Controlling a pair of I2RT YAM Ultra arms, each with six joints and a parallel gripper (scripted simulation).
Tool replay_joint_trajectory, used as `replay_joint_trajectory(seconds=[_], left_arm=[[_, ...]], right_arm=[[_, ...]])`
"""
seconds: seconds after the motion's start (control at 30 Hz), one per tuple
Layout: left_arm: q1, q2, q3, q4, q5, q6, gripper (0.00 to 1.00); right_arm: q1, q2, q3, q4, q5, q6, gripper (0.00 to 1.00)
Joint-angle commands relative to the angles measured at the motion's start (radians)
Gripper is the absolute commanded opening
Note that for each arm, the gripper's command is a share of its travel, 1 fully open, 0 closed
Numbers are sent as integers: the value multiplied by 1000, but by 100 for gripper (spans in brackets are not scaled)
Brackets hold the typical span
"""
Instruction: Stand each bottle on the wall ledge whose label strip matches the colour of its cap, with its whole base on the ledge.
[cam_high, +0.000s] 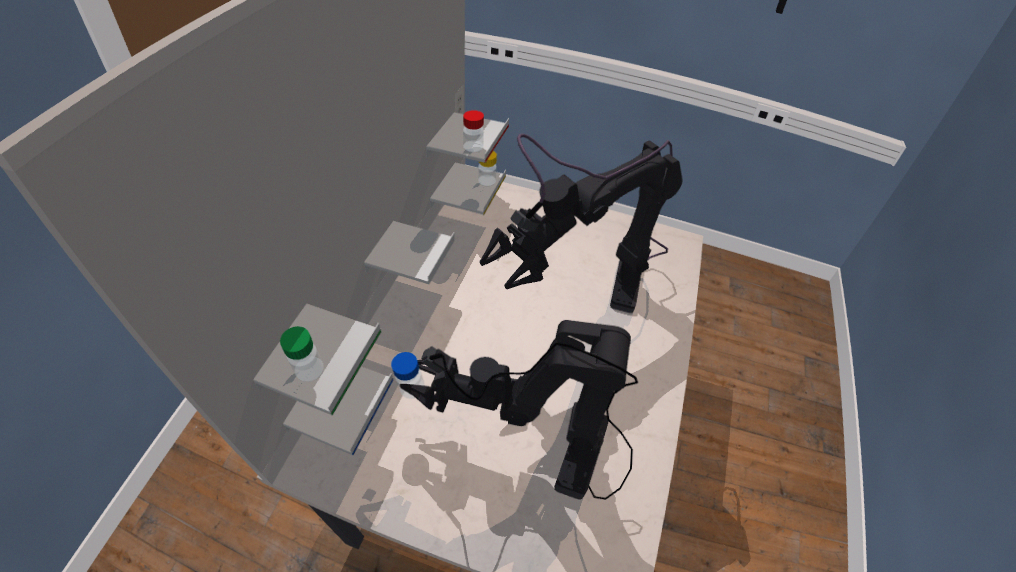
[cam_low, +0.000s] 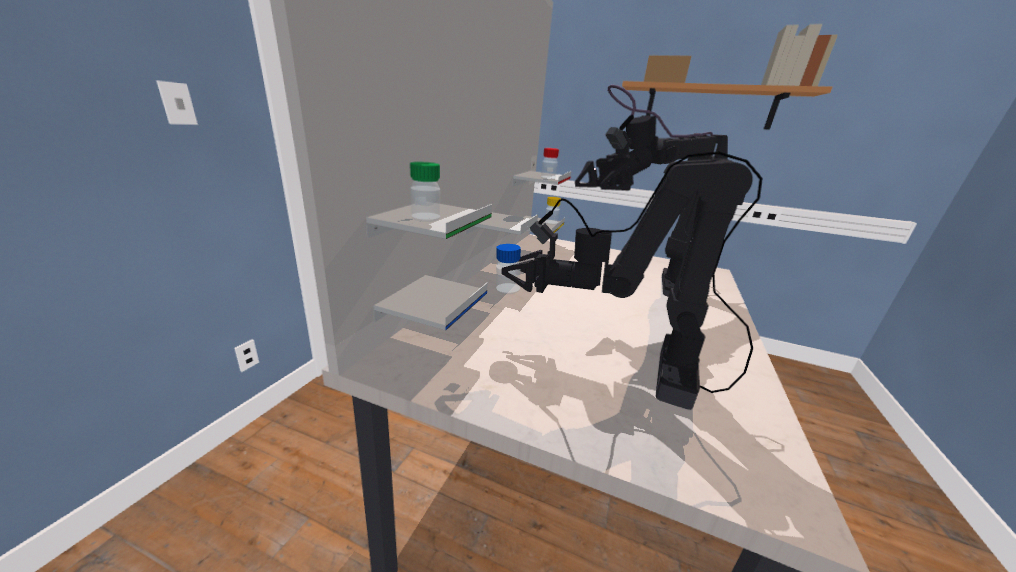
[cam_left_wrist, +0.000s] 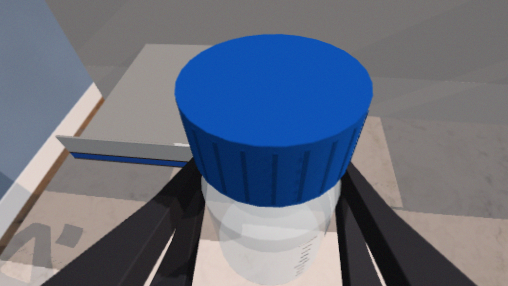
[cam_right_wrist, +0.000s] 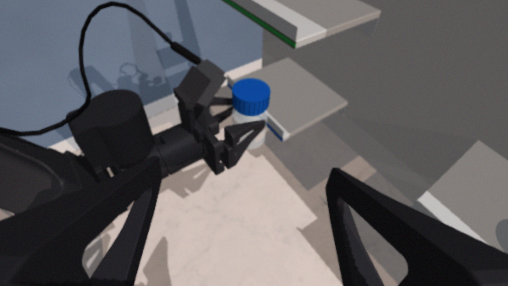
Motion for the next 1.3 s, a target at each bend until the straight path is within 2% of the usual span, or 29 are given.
replay_joint_trajectory(seconds=[0.0, 0.4, 0.57, 0.73, 0.87, 1.1, 1.27], left_arm=[[25, 17, 58, 45, 34, 8, 52], [58, 71, 116, 43, 57, 8, 52], [59, 64, 118, 57, 47, 7, 52], [59, -15, 160, -76, 47, 7, 52], [58, -12, 166, -54, 47, 7, 52], [51, 31, 187, -40, 43, 8, 52], [39, 97, 249, -19, 28, 10, 52]], right_arm=[[7, 9, -13, 4, 12, 6, 88], [7, 9, -13, 4, 12, 6, 88], [7, 9, -13, 4, 12, 6, 88], [7, 9, -13, 4, 12, 6, 88], [7, 9, -13, 4, 12, 6, 88], [7, 9, -13, 4, 12, 6, 88], [7, 9, -13, 4, 12, 6, 88]])
